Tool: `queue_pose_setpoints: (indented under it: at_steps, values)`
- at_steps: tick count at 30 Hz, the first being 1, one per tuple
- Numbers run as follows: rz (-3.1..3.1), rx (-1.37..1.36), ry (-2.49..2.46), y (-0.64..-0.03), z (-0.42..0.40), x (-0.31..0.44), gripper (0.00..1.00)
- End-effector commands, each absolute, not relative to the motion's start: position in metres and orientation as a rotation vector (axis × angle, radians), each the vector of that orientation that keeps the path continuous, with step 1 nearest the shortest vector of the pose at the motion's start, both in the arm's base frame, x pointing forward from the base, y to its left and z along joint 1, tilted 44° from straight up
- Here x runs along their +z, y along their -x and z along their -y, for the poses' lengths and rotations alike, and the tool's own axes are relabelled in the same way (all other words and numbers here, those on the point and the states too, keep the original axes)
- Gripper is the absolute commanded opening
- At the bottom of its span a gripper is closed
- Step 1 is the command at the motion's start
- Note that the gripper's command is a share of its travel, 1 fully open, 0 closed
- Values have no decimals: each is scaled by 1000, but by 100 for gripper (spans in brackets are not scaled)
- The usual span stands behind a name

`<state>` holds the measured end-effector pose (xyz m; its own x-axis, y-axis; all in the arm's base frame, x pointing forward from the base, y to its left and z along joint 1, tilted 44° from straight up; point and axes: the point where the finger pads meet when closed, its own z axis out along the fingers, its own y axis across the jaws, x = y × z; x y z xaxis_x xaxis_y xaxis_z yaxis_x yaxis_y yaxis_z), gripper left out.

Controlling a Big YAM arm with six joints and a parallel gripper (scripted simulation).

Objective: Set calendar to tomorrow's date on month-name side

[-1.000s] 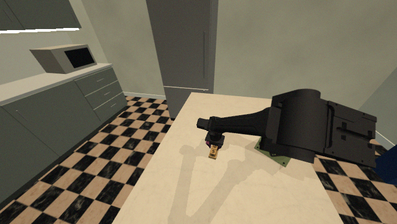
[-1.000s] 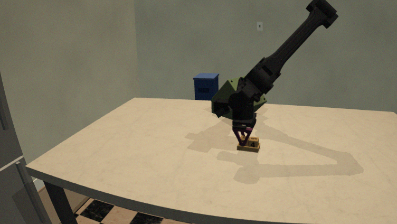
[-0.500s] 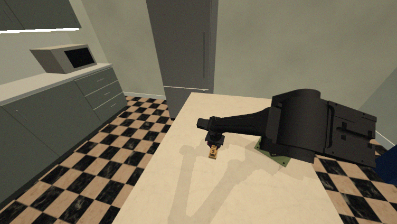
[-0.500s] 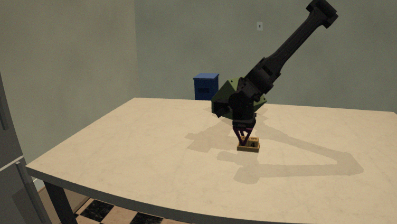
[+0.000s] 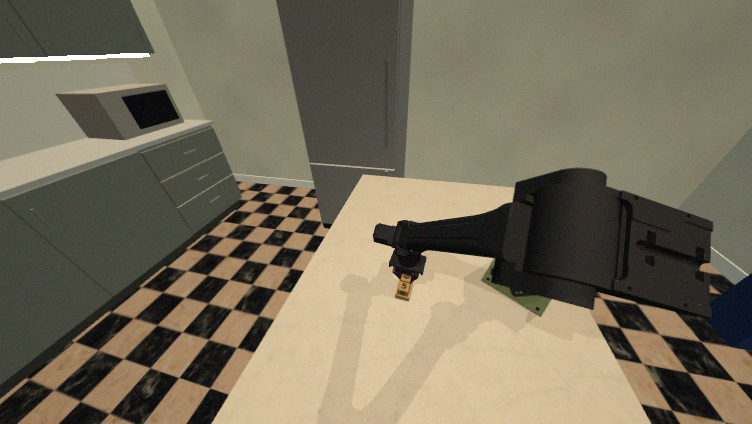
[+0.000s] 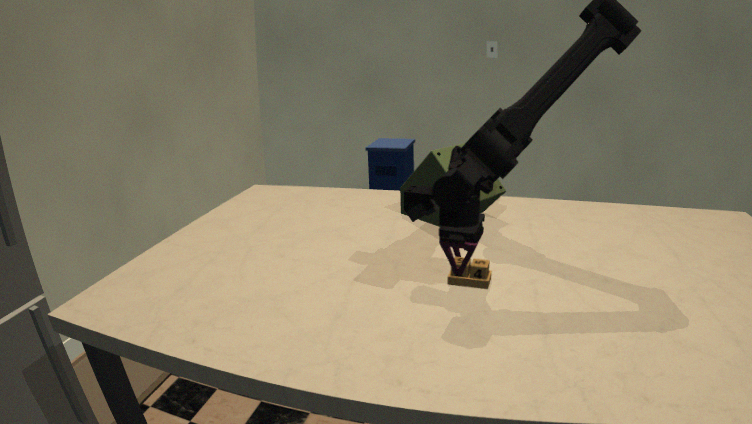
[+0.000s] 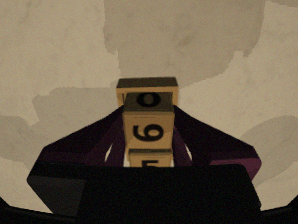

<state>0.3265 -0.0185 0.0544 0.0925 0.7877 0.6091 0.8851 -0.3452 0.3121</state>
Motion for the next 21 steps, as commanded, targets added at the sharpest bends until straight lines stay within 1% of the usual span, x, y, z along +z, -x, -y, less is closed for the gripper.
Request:
queue_pose_setpoints:
  at_steps: [1, 15, 21]
  values:
    - [1703, -1112, 2209, -329, 15, 58, 27]
    - [1702, -1112, 2210, -329, 16, 58, 27]
    - [1730, -1152, 2219, -331, 35, 84, 27]
